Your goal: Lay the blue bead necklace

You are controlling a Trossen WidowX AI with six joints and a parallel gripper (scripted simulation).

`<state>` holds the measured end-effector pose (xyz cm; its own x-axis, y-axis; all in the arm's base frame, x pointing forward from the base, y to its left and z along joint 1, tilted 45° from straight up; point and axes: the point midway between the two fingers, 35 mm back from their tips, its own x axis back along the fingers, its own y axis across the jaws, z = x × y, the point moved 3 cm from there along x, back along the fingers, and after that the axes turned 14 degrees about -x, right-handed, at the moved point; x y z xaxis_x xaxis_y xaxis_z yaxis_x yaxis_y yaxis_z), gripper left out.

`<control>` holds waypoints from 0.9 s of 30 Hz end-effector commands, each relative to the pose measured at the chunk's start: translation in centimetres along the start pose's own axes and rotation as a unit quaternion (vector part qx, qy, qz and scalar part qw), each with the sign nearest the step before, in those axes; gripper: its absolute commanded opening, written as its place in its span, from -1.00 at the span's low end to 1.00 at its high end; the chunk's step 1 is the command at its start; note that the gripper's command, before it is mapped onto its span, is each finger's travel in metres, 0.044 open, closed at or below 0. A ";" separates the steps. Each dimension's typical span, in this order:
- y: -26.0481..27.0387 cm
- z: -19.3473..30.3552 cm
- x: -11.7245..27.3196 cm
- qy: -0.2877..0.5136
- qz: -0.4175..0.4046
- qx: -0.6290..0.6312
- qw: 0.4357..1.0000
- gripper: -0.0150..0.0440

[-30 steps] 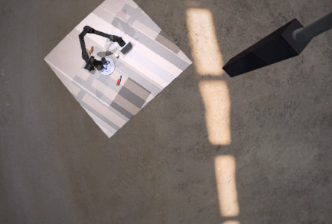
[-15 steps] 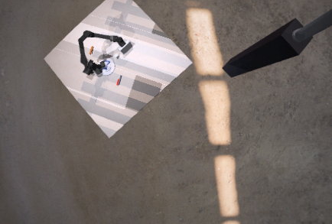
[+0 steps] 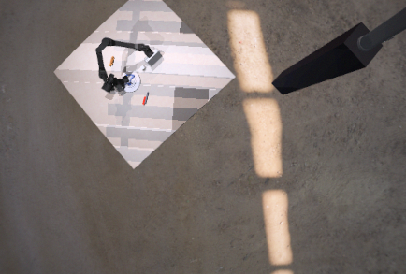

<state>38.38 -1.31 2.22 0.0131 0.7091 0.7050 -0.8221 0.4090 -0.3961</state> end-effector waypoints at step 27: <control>0.0 0.1 0.7 0.000 -0.001 0.003 1.000 1.00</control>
<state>38.34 -0.92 2.68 0.0145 0.7109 0.7031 -0.8286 0.4021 -0.3896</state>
